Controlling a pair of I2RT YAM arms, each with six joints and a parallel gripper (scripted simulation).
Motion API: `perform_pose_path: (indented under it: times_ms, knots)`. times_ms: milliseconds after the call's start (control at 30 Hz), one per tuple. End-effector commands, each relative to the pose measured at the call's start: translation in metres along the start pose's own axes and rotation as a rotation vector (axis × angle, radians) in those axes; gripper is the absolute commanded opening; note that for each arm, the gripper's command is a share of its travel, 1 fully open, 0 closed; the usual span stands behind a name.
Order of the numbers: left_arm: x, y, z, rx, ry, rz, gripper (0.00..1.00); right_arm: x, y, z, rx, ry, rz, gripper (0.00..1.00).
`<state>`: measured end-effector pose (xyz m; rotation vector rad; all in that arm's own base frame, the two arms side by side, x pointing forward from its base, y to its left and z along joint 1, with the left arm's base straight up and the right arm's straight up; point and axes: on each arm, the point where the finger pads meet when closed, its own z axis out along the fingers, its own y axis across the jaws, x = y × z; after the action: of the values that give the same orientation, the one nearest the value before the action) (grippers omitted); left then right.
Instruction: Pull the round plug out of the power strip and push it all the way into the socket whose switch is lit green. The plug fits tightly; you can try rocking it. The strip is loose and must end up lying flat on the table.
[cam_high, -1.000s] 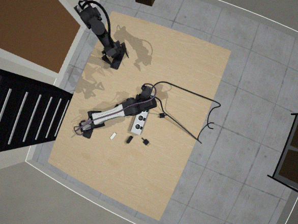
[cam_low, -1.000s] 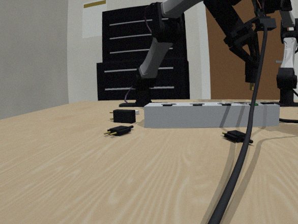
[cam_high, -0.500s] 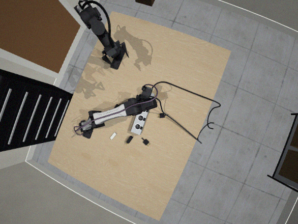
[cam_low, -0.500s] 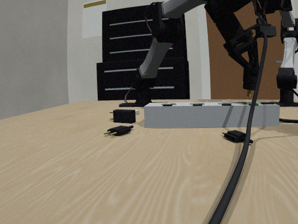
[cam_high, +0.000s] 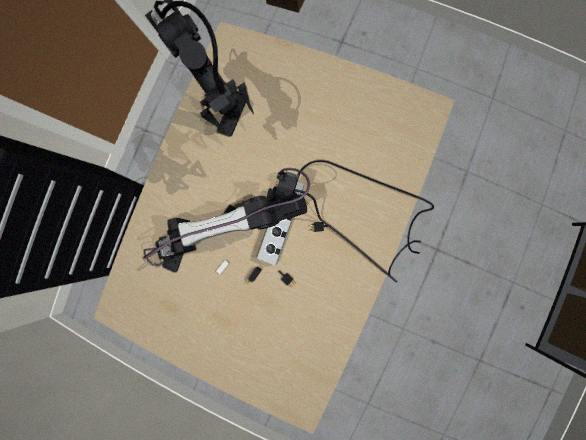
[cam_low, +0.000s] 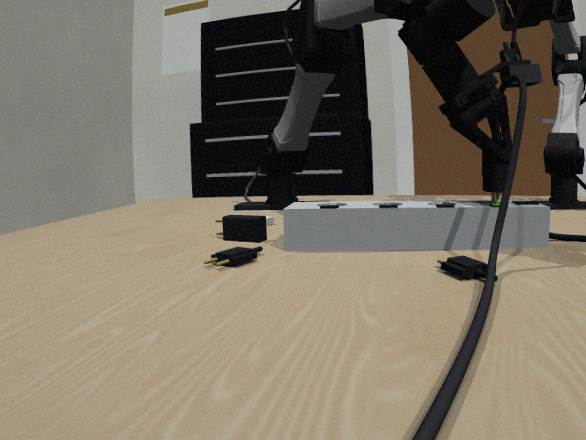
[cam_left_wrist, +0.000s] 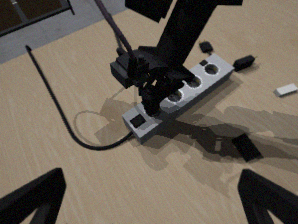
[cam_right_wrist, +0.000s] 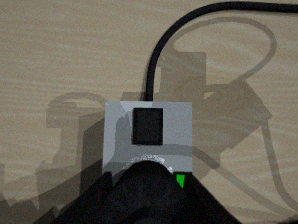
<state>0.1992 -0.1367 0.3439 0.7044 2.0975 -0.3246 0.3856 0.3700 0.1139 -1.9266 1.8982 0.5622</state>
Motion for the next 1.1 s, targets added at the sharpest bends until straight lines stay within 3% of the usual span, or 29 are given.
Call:
perform_pose_path:
  times_ms: [0, 633, 800, 1067]
  knots:
    - [-0.01, -0.001, -0.009, 0.001, -0.039, -0.005, 1.0, -0.018, -0.004, -0.028, 0.086, -0.108, -0.053, 0.33]
    - [-0.01, -0.001, -0.009, 0.001, -0.039, -0.005, 1.0, -0.015, 0.001, -0.028, 0.071, -0.096, -0.046, 0.33]
    - [-0.01, -0.001, -0.009, 0.001, -0.039, -0.005, 1.0, 0.0, 0.001, 0.001, 0.005, -0.034, -0.002, 0.33]
    - [-0.01, -0.001, -0.009, 0.001, -0.039, -0.005, 1.0, -0.007, 0.003, -0.005, 0.014, -0.057, -0.025, 0.33]
